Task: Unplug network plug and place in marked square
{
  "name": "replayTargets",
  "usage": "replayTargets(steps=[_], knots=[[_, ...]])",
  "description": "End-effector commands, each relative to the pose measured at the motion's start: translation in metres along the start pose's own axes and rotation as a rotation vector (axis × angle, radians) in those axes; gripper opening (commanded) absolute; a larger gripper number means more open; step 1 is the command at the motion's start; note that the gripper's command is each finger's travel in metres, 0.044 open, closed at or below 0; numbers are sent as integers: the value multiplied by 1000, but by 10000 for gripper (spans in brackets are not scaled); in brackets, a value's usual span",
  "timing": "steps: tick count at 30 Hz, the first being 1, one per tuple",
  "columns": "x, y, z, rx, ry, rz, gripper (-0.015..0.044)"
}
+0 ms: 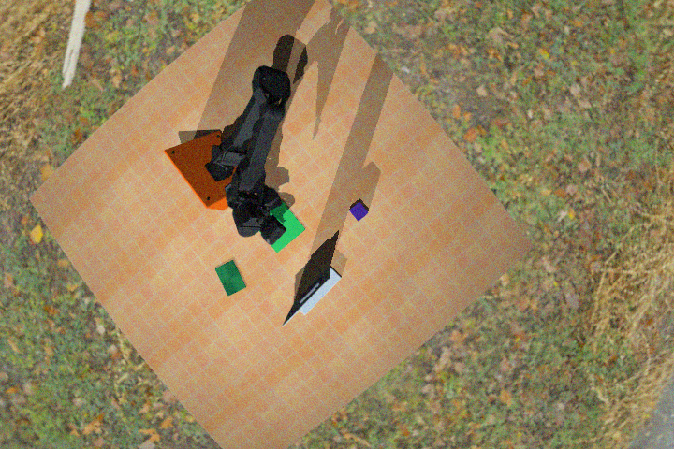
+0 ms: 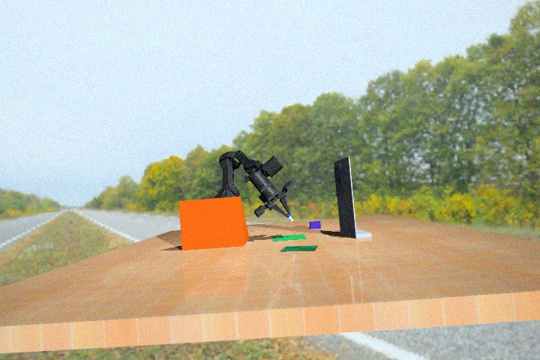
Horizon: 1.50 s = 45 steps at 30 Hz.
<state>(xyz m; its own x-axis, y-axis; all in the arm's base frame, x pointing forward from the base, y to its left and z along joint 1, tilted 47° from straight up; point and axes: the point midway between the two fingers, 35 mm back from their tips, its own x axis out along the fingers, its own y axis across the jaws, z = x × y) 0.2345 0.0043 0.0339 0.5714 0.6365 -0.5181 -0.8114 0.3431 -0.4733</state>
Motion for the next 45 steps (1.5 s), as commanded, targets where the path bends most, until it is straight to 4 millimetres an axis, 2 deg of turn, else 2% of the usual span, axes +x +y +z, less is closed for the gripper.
replayTargets(steps=[1,45], knots=[[3,3,1,-4,-7,6,0],[35,24,-2,-4,-3,9,0]])
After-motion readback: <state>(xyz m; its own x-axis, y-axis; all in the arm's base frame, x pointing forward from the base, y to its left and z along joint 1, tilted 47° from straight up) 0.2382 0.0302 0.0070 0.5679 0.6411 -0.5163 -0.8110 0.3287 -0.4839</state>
